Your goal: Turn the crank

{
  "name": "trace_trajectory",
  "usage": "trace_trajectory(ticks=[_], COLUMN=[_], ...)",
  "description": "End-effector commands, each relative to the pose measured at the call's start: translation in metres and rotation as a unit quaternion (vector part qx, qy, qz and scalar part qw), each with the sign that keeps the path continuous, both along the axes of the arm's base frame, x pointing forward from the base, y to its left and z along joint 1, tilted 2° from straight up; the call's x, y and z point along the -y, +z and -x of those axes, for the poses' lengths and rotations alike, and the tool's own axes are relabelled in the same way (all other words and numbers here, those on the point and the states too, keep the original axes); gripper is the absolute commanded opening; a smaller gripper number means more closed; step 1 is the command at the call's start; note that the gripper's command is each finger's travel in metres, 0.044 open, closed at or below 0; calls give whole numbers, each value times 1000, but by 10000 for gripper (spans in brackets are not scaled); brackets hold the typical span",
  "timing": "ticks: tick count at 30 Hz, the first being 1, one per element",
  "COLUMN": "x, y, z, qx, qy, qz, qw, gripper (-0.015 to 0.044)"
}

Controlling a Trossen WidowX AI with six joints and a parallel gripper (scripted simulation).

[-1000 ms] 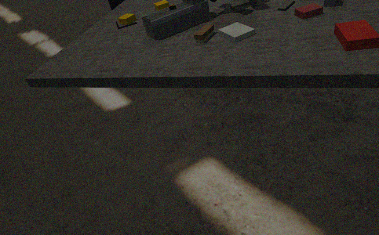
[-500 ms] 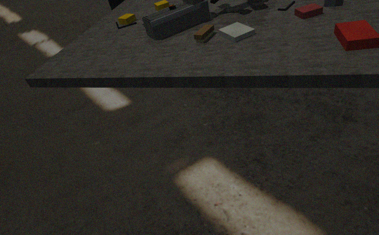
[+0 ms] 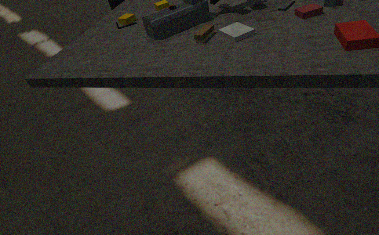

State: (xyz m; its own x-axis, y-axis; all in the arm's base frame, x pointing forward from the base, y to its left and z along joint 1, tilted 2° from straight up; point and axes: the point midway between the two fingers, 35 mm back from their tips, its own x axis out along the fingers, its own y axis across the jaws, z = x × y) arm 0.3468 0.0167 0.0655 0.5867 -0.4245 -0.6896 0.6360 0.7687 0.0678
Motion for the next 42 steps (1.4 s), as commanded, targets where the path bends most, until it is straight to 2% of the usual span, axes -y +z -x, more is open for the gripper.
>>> trace_trajectory(ticks=[1,42], x=[4,8], y=[-8,-13], z=[3,6], qx=[-11,-11], qy=[-1,-1], qz=[0,1], qw=[1000,1000], gripper=[0,0])
